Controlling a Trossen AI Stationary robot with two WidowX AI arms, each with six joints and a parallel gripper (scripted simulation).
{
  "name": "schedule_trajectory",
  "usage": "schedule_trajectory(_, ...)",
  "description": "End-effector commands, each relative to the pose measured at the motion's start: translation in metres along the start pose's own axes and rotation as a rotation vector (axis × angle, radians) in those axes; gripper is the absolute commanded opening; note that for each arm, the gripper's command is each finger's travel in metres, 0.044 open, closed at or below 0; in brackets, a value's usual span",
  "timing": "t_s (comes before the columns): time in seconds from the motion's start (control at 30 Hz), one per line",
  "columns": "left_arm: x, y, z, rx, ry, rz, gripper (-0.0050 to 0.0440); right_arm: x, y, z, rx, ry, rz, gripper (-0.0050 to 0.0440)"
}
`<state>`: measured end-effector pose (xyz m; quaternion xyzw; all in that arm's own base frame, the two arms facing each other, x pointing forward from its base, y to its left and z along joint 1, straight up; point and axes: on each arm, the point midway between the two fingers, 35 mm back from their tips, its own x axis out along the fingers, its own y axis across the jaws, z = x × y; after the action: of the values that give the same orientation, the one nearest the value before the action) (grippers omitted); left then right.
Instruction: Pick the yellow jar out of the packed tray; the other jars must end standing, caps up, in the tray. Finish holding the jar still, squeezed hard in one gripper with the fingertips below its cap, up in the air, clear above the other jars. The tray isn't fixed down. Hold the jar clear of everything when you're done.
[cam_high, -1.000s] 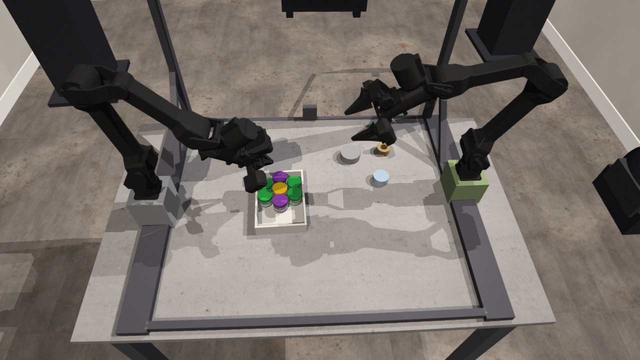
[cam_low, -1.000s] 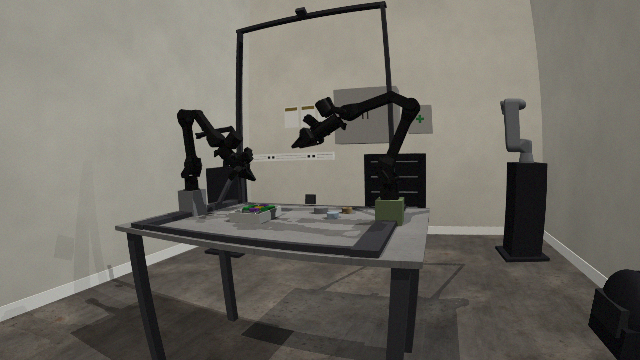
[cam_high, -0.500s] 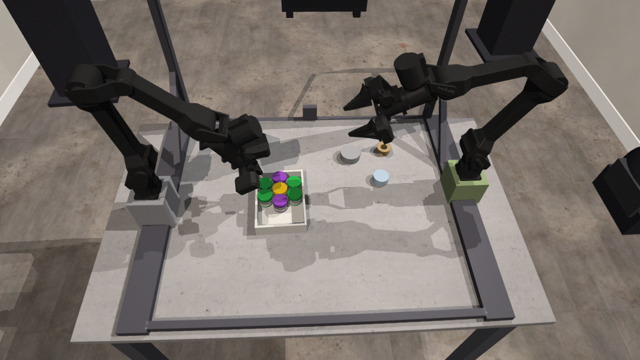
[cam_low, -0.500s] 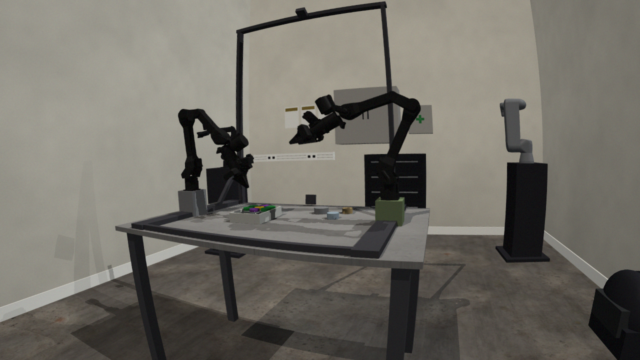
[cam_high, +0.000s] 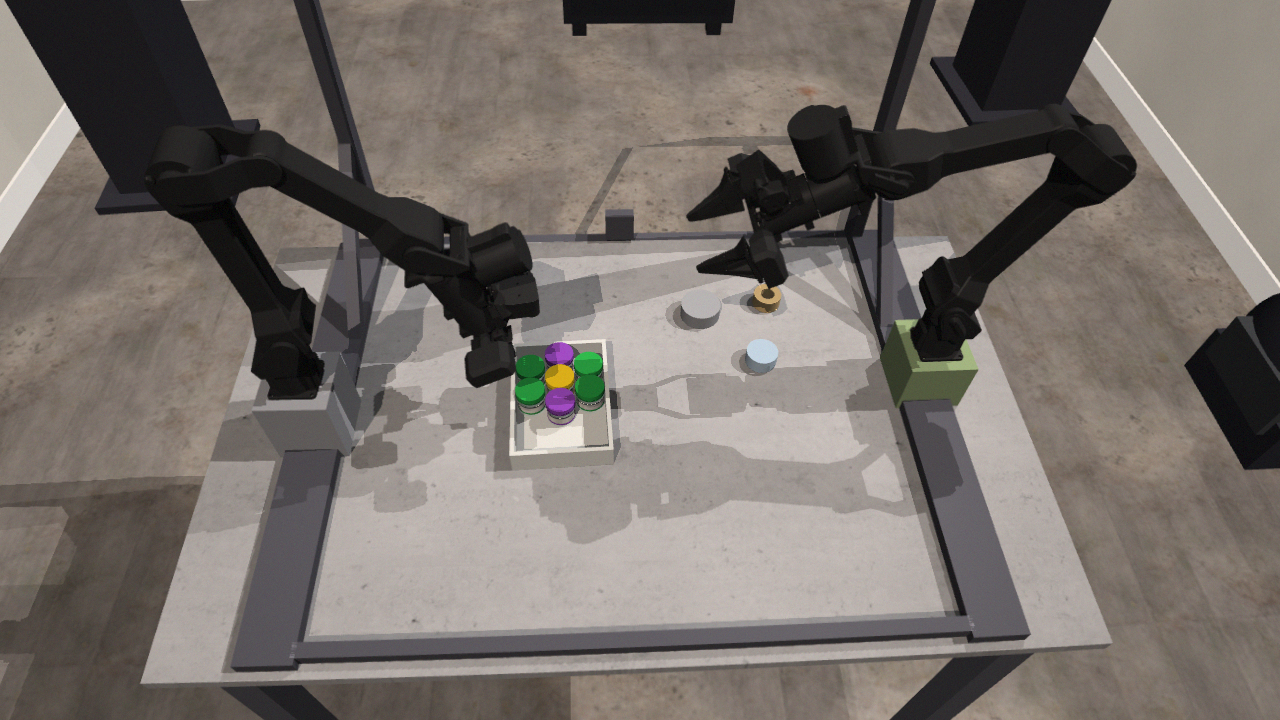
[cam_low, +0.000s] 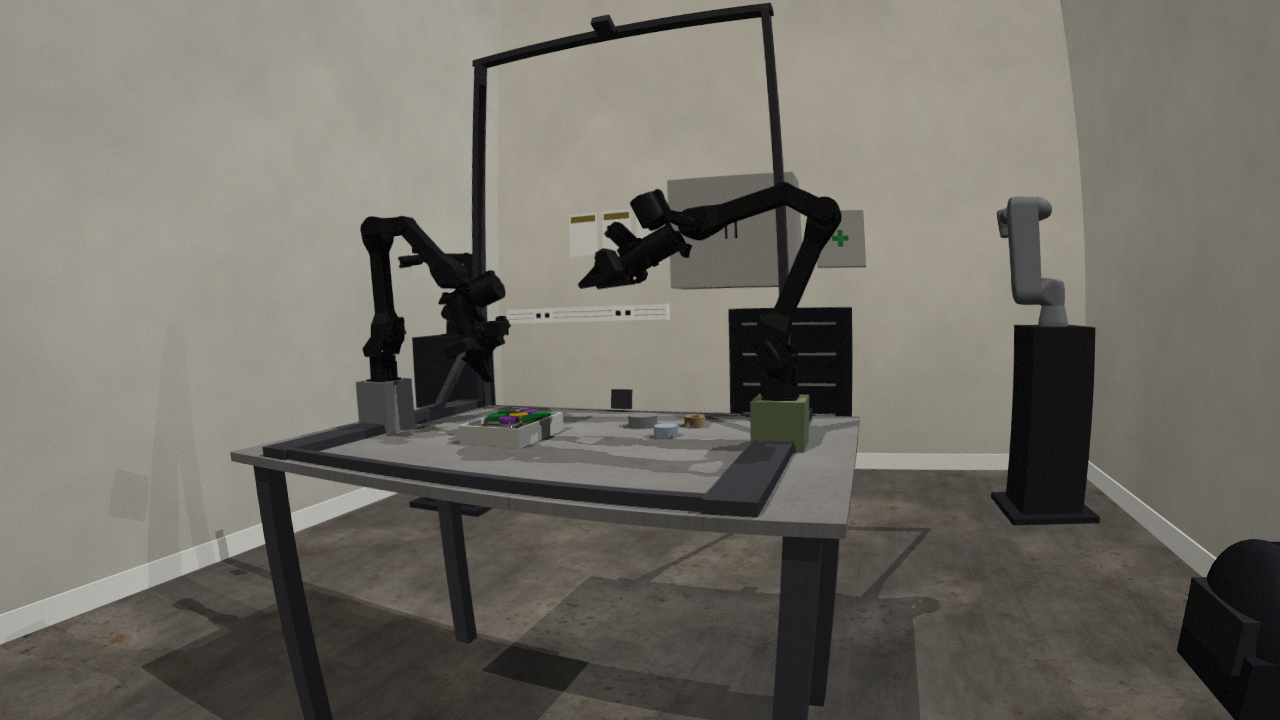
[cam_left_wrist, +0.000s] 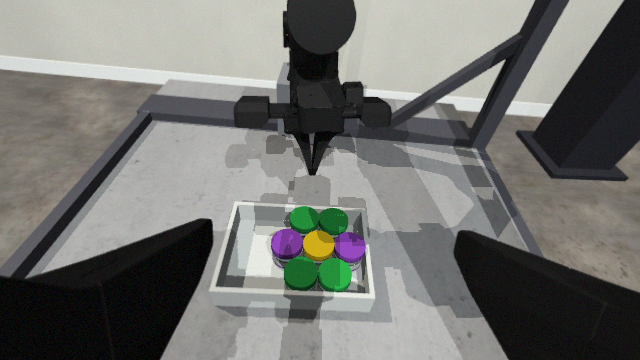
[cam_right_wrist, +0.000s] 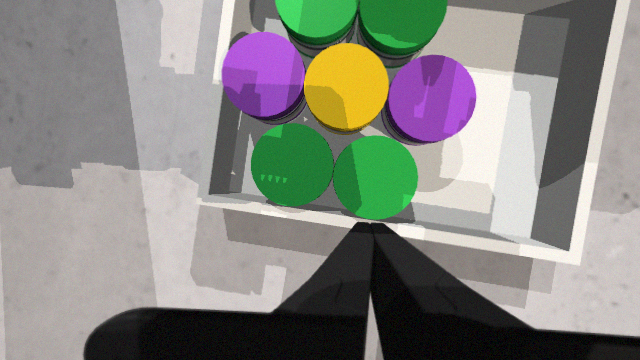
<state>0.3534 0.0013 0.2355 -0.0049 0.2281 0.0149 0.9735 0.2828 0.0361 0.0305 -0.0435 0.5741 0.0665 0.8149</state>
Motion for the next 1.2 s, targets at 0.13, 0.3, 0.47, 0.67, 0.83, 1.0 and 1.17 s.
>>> schedule_trajectory(0.13, -0.004, -0.001, 0.01, 0.004, -0.029, -0.004, 0.044, -0.008, -0.001, 0.012, 0.001, -0.033, -0.009, -0.005)
schedule_trajectory(0.3, -0.004, -0.001, 0.01, 0.004, -0.029, -0.004, 0.044, -0.006, -0.001, 0.008, 0.001, -0.023, -0.007, -0.005)
schedule_trajectory(0.47, -0.007, -0.001, 0.005, 0.004, -0.022, -0.004, 0.044, -0.005, -0.001, 0.014, 0.006, -0.015, -0.008, -0.005)
schedule_trajectory(0.67, -0.039, -0.005, -0.012, 0.005, -0.019, -0.01, 0.044, 0.001, -0.001, 0.043, 0.026, 0.05, -0.009, -0.005)
schedule_trajectory(0.83, -0.074, -0.007, -0.038, 0.009, -0.016, -0.019, 0.044, 0.013, -0.001, 0.072, 0.05, 0.121, -0.01, -0.005)
schedule_trajectory(1.0, -0.088, -0.008, -0.053, 0.011, -0.015, -0.023, 0.044, 0.023, 0.0, 0.088, 0.065, 0.167, -0.013, -0.005)
schedule_trajectory(1.17, -0.102, -0.008, -0.071, 0.014, -0.014, -0.028, 0.044, 0.038, 0.0, 0.108, 0.086, 0.227, -0.017, -0.005)
